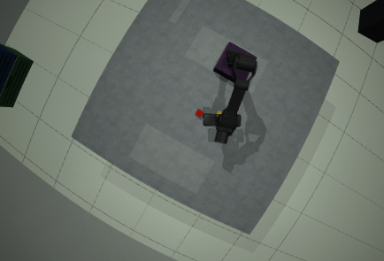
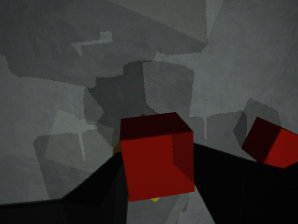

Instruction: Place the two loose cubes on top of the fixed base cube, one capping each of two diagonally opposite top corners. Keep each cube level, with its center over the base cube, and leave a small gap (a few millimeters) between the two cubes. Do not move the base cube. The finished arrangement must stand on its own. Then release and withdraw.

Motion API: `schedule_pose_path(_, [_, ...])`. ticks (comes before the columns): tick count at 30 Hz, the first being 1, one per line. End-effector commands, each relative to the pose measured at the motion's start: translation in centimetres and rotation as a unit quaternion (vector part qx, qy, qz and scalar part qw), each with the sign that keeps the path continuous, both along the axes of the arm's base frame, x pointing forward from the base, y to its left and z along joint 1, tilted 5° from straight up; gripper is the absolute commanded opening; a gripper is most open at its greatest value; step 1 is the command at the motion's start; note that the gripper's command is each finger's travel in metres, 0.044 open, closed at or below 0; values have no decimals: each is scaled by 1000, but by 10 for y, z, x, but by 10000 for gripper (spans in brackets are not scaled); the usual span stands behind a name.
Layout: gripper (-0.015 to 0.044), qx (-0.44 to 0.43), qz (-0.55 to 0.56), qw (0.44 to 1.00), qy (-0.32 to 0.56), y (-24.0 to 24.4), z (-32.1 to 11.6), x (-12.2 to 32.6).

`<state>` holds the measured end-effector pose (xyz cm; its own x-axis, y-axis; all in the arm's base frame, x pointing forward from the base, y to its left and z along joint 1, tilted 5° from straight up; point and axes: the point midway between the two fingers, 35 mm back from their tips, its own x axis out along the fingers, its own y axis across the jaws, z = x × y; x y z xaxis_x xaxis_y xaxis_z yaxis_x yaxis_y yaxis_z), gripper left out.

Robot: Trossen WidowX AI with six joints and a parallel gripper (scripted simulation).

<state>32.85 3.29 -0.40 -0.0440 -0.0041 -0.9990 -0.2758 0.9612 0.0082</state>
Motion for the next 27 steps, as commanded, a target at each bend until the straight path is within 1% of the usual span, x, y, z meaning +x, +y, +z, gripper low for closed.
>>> schedule_pose_path(1, [105, 2, -2, 1000, 1, 1, -2, 0])
schedule_pose_path(20, [105, 2, 0, 1000, 1, 1, -4, -1])
schedule_pose_path(24, [205, 2, 0, 1000, 1, 1, -4, -1])
schedule_pose_path(27, [205, 2, 0, 1000, 1, 1, -4, -1])
